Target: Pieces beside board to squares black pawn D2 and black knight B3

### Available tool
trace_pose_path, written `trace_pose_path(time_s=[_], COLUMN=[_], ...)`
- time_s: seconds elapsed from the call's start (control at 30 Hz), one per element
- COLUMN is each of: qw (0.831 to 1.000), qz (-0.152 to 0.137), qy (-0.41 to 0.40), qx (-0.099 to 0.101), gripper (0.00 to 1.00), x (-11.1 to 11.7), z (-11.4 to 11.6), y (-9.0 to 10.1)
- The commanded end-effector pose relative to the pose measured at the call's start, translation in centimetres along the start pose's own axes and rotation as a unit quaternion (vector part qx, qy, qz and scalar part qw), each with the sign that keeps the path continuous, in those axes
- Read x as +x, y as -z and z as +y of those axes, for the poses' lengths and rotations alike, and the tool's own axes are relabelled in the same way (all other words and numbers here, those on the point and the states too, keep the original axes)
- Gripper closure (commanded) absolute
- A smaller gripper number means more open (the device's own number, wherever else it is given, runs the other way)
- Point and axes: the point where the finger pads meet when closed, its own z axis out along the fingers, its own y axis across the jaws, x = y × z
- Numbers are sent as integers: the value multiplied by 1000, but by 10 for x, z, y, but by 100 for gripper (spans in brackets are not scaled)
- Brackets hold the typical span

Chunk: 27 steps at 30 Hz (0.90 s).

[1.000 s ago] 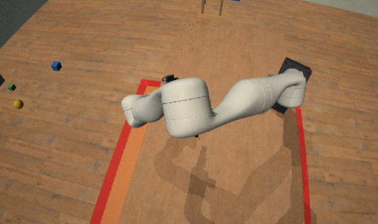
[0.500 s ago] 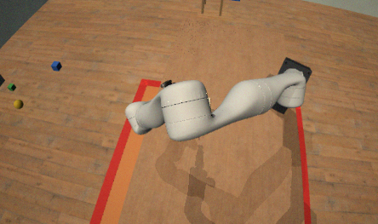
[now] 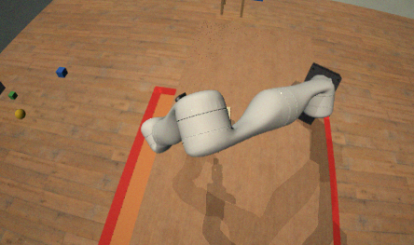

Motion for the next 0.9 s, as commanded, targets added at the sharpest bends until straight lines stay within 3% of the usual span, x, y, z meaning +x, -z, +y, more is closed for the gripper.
trace_pose_path(time_s=[0.0,0.23,0.87], qw=[1000,1000,993], qz=[-6,-6,-42], qy=[18,18,110], qx=[1,1,10], gripper=[0,0,0], x=[-3,-3,-21], z=[7,7,38], y=[-1,-1,-5])
